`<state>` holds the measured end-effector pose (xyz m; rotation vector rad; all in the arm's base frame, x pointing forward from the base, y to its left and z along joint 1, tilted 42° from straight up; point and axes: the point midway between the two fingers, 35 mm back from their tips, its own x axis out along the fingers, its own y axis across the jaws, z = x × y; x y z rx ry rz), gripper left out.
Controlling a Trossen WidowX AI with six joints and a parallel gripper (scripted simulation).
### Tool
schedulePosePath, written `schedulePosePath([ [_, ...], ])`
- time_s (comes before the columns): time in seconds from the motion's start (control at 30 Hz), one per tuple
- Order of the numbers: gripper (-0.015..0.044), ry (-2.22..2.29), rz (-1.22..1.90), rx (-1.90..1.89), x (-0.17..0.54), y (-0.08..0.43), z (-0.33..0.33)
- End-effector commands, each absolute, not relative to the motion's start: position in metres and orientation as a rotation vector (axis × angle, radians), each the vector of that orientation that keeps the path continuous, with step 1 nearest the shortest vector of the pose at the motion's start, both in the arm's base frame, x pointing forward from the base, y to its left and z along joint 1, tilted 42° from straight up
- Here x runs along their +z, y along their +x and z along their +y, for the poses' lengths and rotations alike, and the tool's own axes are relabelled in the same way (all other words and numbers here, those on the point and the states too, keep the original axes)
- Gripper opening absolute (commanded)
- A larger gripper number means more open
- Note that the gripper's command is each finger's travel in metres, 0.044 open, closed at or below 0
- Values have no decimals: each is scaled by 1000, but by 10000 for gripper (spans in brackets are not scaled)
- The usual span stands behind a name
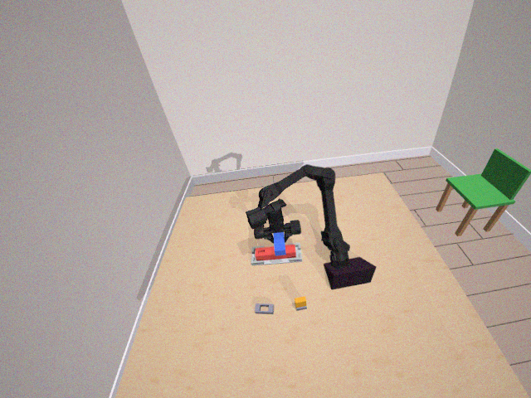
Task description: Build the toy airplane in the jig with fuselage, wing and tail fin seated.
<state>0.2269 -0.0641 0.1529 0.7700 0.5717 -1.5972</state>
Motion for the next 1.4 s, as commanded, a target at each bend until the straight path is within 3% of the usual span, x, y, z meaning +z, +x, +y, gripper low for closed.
schedulePosePath([
  [0.0, 195, 773, 562, -1597, 153, 227, -65],
  [1.37, 181, 778, 562, -1599, 125, 225, -90],
])
